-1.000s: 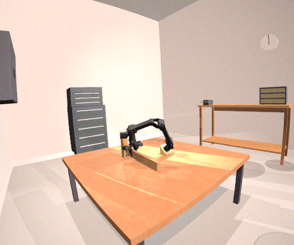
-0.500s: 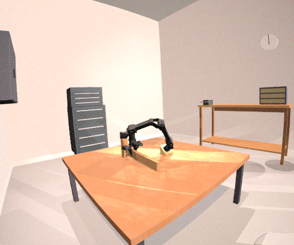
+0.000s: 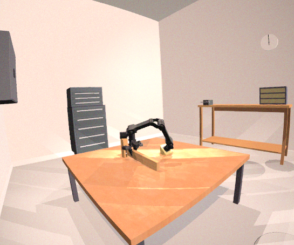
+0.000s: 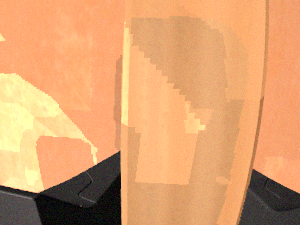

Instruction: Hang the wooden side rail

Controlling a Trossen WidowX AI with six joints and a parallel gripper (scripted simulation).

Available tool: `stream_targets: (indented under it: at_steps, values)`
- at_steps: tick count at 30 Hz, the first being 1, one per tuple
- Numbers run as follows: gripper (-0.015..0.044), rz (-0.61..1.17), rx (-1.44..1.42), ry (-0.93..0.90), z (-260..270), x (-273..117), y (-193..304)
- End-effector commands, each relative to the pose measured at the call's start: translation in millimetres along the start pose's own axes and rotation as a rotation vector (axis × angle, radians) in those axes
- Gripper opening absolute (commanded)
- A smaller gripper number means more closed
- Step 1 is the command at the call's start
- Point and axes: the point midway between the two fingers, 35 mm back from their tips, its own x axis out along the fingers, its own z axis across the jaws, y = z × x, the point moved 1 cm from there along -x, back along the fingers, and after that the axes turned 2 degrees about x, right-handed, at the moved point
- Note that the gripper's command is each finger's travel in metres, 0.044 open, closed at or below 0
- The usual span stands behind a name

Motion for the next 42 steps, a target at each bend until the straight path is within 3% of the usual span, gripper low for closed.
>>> stream_targets:
  at_steps: [1, 42]
  values:
    - [0.0, 0.007, -0.003, 0.01, -1.3, -4.1, 3.0]
    - [0.0, 0.007, -0.003, 0.01, -0.9, -5.3, 7.2]
